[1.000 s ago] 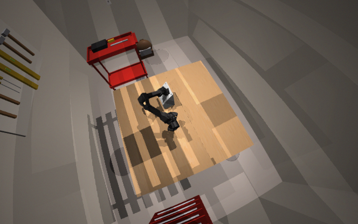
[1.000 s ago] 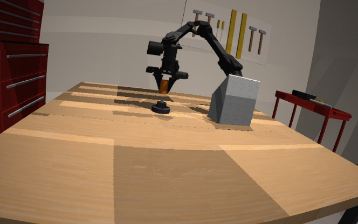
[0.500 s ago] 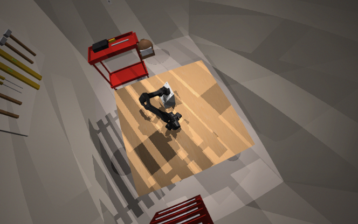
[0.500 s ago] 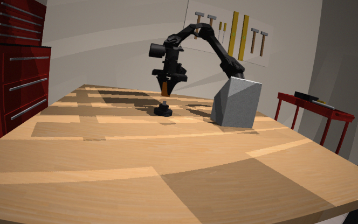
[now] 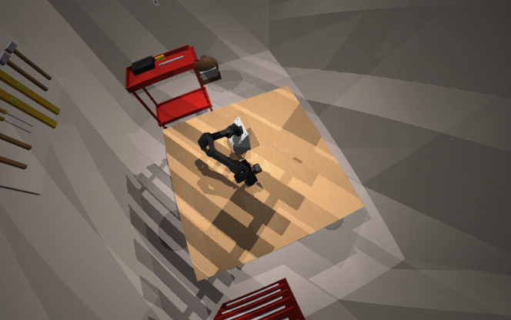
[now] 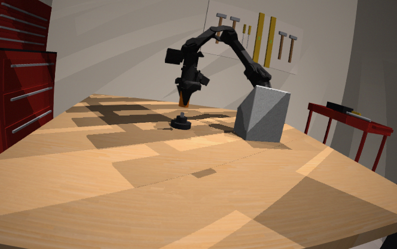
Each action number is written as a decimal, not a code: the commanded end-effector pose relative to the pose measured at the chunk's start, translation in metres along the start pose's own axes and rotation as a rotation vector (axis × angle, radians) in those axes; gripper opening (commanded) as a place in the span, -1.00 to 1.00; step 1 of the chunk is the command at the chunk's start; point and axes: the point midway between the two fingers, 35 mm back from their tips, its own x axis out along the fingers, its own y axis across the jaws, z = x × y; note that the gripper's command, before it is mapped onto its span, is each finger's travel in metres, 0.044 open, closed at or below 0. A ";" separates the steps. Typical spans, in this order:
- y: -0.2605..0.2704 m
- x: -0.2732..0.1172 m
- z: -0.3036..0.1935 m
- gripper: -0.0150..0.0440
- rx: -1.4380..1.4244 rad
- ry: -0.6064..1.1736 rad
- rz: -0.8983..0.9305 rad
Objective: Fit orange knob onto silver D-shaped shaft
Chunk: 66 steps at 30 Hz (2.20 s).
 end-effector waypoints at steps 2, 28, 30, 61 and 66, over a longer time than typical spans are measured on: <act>0.000 0.002 0.000 -0.49 0.031 0.000 0.002; 0.000 0.023 0.001 -0.49 0.037 0.000 0.003; 0.000 0.023 0.000 -0.49 0.037 0.000 0.003; -0.001 0.044 0.001 -0.49 0.042 0.000 0.003; 0.000 0.042 0.001 -0.49 0.048 -0.001 0.004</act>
